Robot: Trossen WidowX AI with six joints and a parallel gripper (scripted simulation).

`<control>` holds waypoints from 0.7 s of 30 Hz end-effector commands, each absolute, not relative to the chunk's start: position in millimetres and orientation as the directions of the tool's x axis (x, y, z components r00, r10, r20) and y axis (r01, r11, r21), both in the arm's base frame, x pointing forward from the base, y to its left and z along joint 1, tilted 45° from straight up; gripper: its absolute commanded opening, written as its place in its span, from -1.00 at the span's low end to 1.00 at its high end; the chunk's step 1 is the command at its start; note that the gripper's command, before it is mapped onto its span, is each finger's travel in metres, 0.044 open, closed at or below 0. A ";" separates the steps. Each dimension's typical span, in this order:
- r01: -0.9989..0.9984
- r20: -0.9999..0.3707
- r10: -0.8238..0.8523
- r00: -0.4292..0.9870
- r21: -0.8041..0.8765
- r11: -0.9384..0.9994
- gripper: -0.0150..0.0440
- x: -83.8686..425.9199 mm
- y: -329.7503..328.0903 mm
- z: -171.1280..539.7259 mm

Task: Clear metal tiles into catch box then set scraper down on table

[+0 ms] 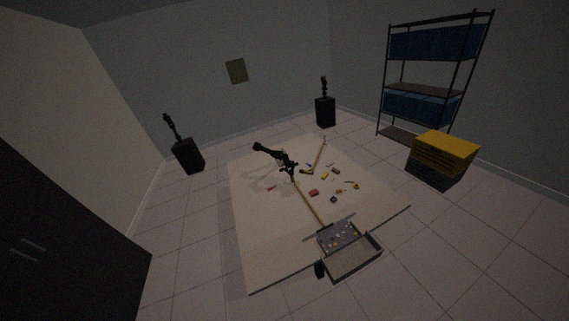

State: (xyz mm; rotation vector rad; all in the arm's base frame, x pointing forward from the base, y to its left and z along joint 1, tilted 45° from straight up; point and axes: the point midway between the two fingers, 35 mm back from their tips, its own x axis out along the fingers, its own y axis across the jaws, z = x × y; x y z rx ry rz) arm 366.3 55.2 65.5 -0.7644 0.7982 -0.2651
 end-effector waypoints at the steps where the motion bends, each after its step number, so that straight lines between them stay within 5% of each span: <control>1: -0.062 -0.542 -0.479 0.691 -0.704 0.708 -0.49 375.7 57.1 67.2; 21: -0.060 -0.540 -0.479 0.692 -0.704 0.707 -0.49 409.4 54.7 74.2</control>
